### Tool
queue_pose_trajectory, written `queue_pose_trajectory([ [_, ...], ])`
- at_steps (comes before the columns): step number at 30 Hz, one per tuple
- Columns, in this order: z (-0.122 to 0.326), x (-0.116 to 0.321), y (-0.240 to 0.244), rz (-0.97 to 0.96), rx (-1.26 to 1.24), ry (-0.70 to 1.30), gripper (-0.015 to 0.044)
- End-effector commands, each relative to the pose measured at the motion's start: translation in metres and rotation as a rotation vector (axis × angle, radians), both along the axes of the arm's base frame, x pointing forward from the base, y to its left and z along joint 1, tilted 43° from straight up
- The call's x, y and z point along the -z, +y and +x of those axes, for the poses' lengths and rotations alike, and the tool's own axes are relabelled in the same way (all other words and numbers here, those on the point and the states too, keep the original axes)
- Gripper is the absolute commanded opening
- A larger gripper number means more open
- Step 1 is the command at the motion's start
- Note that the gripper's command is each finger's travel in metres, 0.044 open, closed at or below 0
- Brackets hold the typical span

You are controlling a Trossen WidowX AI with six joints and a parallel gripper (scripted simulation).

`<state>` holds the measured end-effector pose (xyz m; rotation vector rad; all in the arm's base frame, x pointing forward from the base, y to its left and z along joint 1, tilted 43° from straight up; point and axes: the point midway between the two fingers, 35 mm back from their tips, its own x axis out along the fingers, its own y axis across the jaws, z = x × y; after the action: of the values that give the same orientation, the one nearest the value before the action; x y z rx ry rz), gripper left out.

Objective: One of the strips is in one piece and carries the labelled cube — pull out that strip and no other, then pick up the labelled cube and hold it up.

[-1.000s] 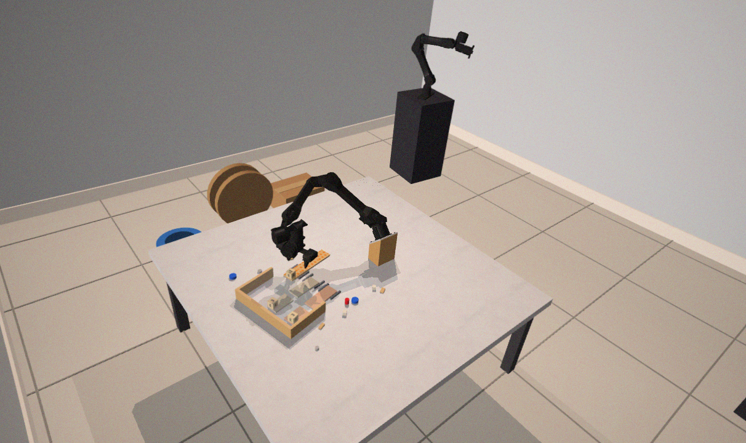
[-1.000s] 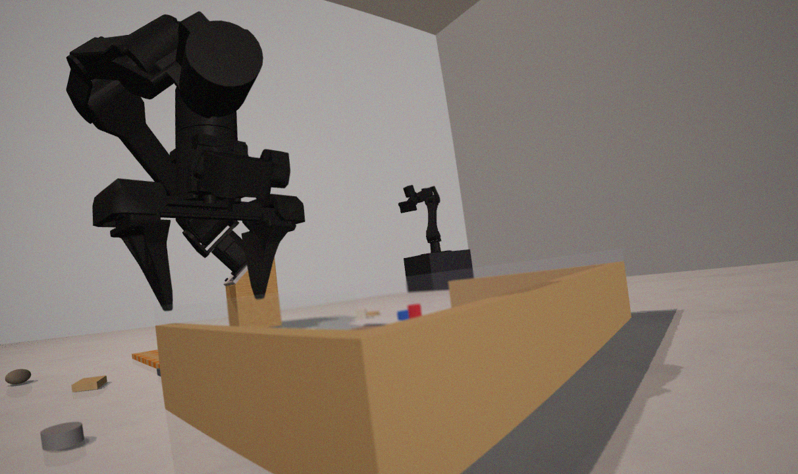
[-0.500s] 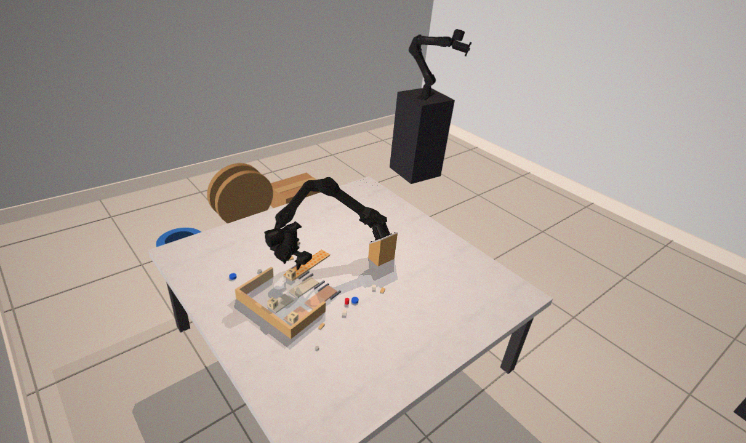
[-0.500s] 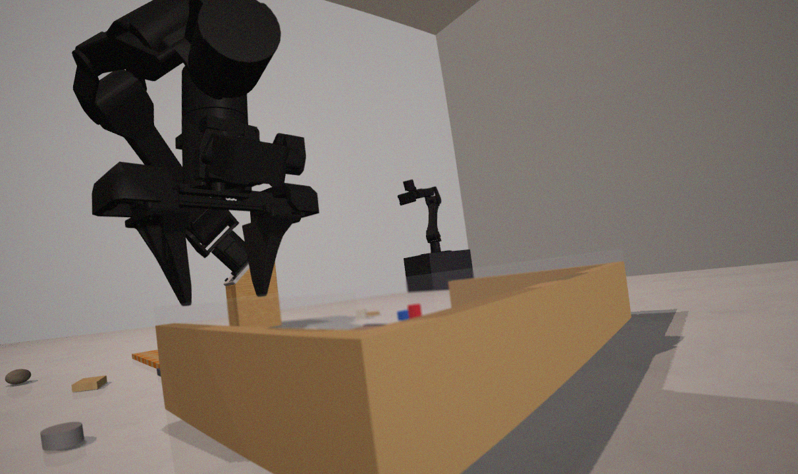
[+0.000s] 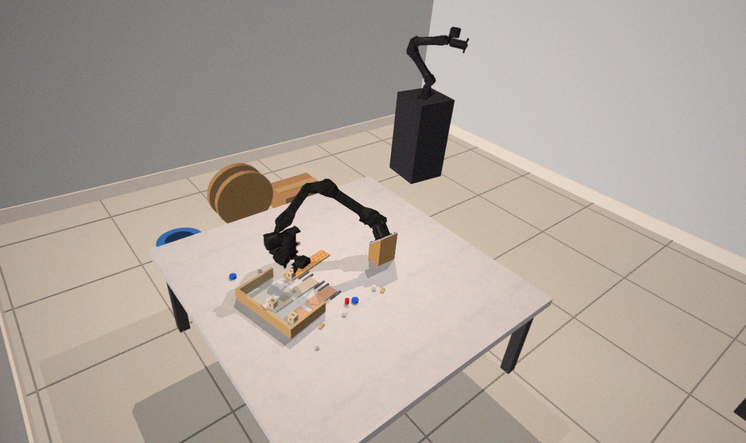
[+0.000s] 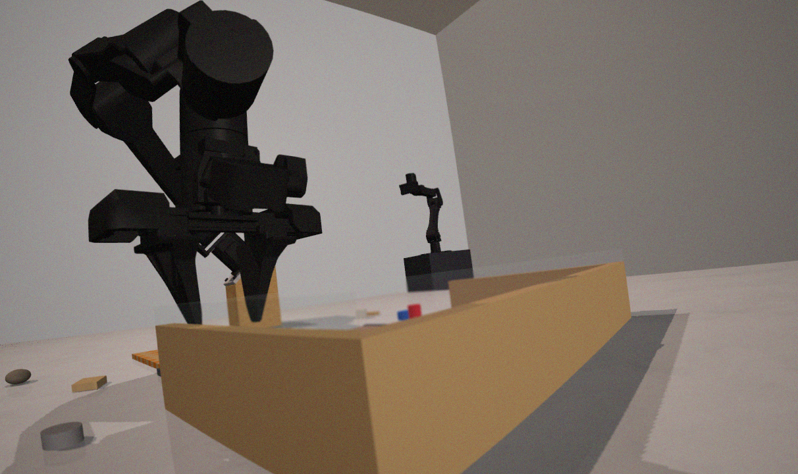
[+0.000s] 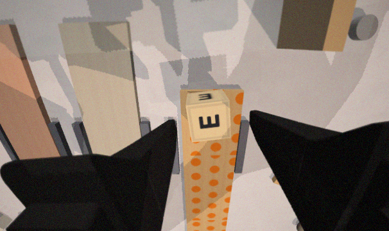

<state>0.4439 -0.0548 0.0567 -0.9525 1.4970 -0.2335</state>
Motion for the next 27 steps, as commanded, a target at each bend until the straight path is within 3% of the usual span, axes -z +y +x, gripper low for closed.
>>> queue_pose_trajectory([
  [1,-0.002,0.008,-0.006,-0.004,-0.001,0.012,0.0250],
  [22,0.000,0.022,-0.020,-0.006,-0.001,0.012,0.0250],
  [27,0.002,0.020,-0.020,-0.004,0.002,0.004,0.0138],
])
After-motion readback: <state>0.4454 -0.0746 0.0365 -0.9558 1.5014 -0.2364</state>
